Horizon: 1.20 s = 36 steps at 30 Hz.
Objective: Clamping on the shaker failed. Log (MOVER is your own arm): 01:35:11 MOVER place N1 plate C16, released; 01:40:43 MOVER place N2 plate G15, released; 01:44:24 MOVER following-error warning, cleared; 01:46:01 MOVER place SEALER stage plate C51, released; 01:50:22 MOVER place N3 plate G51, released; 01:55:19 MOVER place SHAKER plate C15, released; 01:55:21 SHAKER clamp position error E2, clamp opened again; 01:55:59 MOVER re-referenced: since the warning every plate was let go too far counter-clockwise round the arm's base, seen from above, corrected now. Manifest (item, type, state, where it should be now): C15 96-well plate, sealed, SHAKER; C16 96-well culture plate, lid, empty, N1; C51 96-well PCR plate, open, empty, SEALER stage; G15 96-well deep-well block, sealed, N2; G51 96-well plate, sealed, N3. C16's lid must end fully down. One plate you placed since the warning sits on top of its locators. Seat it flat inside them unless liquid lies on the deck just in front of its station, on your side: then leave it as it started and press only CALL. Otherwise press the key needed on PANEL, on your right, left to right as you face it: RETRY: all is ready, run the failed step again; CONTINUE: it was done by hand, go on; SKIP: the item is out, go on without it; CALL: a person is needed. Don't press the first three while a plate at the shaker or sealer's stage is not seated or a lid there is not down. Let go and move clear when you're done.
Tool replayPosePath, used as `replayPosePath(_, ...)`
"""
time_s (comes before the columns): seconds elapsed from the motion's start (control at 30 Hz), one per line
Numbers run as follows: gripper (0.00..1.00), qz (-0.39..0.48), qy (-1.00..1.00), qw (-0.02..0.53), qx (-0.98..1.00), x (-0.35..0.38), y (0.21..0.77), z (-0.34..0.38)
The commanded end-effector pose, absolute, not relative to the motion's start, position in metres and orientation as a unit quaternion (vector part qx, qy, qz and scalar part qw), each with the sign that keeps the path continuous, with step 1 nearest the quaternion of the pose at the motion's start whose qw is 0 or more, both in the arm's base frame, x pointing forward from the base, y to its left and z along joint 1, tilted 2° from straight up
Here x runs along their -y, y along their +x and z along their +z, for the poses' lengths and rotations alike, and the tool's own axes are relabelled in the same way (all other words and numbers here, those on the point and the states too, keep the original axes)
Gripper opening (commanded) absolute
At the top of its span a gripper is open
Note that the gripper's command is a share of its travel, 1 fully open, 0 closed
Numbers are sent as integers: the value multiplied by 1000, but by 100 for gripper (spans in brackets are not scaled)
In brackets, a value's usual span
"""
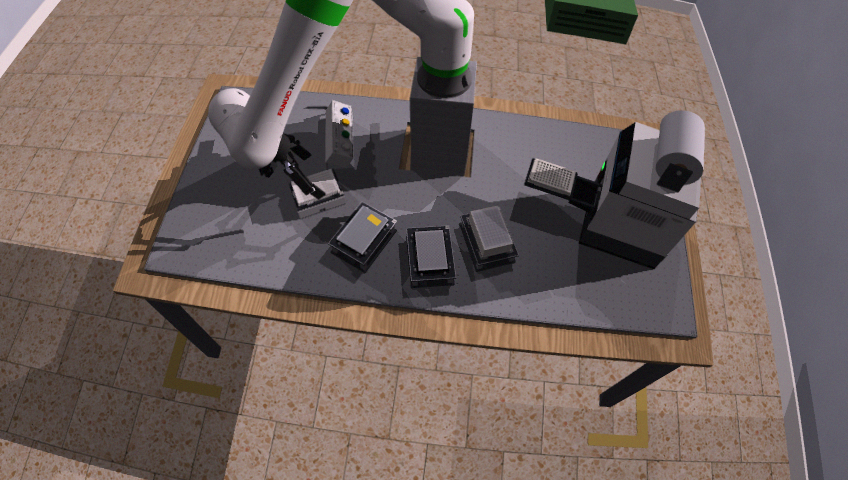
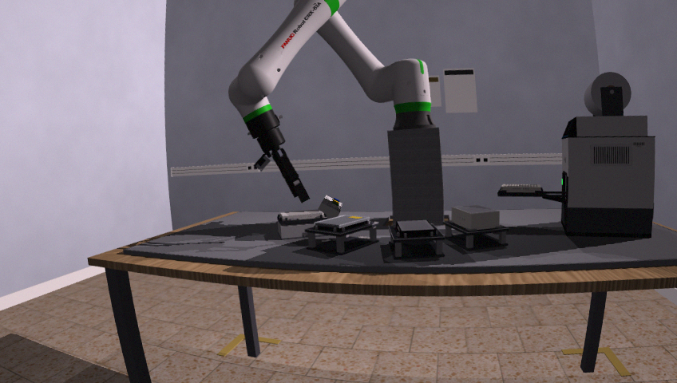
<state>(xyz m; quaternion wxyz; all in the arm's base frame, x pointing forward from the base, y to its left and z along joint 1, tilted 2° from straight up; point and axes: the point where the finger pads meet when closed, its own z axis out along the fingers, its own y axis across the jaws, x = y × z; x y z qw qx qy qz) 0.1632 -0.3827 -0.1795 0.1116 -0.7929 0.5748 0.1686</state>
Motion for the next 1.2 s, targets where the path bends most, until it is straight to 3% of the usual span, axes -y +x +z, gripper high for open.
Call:
replayPosePath(0.0,100,168,-793,111,-575,383,164,-172)
replayPosePath(1.17,100,168,-793,111,-575,382,164,-121)
